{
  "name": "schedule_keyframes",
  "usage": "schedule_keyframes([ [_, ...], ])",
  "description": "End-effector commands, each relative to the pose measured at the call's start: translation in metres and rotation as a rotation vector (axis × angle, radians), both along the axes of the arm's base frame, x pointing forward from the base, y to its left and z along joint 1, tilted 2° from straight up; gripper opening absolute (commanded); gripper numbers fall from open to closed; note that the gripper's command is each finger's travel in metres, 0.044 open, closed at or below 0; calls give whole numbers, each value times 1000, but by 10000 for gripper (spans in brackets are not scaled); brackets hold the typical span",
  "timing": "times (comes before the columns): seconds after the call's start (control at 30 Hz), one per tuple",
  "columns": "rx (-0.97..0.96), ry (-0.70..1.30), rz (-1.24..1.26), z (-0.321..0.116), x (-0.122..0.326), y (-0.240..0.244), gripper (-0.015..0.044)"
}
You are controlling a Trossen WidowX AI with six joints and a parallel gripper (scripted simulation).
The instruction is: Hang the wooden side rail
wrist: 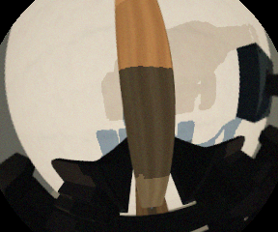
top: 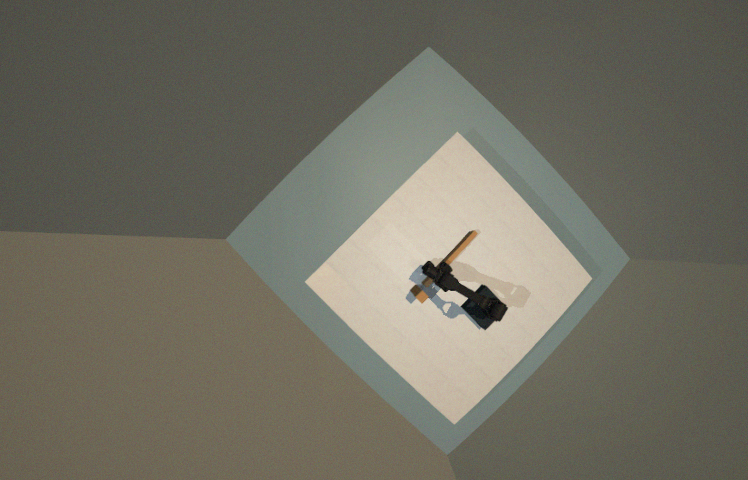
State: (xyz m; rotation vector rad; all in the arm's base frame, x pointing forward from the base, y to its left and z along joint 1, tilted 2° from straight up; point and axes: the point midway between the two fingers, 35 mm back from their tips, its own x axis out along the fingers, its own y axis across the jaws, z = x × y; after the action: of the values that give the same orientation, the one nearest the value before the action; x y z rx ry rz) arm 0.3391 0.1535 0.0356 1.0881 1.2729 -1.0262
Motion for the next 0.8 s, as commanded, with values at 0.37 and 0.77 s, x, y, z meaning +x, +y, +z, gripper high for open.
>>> schedule_keyframes([
  [0.37,2,-14,-8,9,1,0,0],
  [0.77,2,-14,-8,11,1,0,0],
])
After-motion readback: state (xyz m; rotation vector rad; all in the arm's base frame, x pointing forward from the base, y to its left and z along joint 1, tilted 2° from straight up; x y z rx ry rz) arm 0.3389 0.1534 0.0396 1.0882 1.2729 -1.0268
